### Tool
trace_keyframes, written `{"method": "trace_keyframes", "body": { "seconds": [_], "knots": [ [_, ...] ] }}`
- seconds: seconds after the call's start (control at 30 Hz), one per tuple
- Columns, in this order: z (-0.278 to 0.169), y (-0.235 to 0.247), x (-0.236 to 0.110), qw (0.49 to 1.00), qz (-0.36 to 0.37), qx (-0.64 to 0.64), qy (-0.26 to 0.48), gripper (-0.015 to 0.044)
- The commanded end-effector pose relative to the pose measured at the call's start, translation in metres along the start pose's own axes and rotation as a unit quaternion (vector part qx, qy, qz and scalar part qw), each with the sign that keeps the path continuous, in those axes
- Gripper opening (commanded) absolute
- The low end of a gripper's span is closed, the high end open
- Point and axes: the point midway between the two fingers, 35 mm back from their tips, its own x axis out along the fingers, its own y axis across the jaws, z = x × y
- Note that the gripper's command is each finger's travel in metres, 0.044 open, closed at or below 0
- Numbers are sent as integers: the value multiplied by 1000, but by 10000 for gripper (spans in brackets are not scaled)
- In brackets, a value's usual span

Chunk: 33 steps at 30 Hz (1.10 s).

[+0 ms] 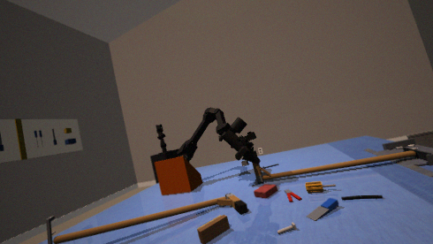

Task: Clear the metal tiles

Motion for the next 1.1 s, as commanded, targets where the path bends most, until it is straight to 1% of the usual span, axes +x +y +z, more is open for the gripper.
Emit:
{"method": "trace_keyframes", "body": {
  "seconds": [0.0,1.07],
  "knots": [
    [-1,-3,-8,1000,-3,2,-7,0],
    [-43,-2,-38,1000,-3,2,-9,0]
  ]
}}
